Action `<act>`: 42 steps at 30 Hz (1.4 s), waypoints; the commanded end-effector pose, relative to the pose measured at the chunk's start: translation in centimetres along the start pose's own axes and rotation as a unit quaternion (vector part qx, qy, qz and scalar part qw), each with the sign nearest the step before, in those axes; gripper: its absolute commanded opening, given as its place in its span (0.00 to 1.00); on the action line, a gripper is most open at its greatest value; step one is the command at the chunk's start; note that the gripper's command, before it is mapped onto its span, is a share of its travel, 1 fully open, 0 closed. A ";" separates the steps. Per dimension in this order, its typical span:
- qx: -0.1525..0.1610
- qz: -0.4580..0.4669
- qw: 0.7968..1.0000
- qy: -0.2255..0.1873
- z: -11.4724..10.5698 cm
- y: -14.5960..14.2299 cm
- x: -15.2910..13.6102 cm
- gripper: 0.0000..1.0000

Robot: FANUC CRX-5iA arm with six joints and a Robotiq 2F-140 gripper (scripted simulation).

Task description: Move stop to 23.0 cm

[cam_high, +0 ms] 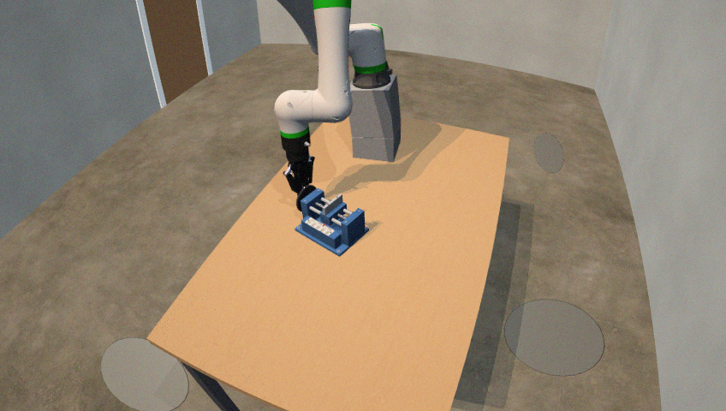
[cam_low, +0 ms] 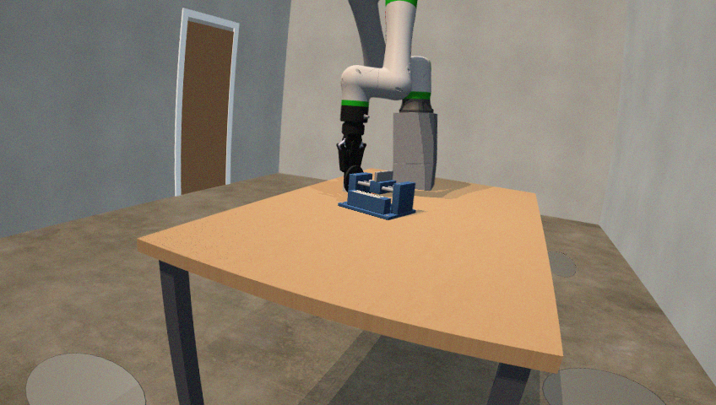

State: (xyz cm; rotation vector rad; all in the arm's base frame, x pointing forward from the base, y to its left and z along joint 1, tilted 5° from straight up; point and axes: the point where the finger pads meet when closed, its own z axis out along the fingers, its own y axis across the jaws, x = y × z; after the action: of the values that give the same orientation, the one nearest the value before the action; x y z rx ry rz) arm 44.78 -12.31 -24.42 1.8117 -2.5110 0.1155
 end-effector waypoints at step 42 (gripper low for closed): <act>0.000 0.000 1.000 0.000 0.2 -2.3 0.0 0.04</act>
State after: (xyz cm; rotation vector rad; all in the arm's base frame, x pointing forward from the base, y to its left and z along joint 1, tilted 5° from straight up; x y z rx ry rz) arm 46.85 -13.02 -24.62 1.8114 -2.5108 0.1149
